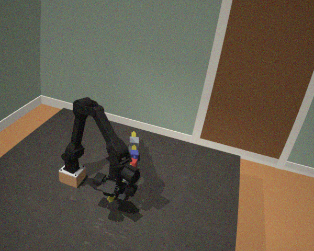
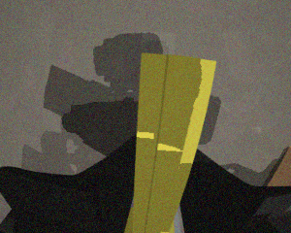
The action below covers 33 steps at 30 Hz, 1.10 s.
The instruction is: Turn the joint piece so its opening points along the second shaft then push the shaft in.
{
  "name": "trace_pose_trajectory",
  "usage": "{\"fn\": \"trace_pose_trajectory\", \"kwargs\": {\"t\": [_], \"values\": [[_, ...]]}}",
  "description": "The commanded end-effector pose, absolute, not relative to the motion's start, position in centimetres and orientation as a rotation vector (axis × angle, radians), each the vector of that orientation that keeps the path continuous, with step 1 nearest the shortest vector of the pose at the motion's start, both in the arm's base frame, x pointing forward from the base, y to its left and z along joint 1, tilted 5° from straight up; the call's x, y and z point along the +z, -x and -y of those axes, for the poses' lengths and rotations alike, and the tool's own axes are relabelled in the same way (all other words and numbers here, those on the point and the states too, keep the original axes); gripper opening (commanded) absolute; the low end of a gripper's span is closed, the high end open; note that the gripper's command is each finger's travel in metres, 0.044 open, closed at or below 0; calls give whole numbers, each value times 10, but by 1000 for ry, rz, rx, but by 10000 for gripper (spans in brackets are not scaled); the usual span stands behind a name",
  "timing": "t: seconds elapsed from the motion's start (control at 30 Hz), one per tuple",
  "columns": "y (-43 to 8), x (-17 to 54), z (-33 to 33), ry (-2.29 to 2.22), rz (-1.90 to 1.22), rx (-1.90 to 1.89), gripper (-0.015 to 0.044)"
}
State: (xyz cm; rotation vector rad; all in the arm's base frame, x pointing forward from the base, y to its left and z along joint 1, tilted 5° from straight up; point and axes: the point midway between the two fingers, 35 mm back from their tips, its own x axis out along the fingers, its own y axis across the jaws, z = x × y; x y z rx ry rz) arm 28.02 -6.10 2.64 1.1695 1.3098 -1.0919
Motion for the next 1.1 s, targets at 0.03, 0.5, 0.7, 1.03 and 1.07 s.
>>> {"fn": "trace_pose_trajectory", "kwargs": {"t": [0.03, 0.5, 0.7, 1.03, 1.07], "values": [[-280, 26, 61, -1169, -1312, -1090, 0], [-280, 26, 61, -1169, -1312, -1090, 67], [-280, 26, 61, -1169, -1312, -1090, 198], [-280, 26, 61, -1169, -1312, -1090, 440], [-280, 26, 61, -1169, -1312, -1090, 440]]}}
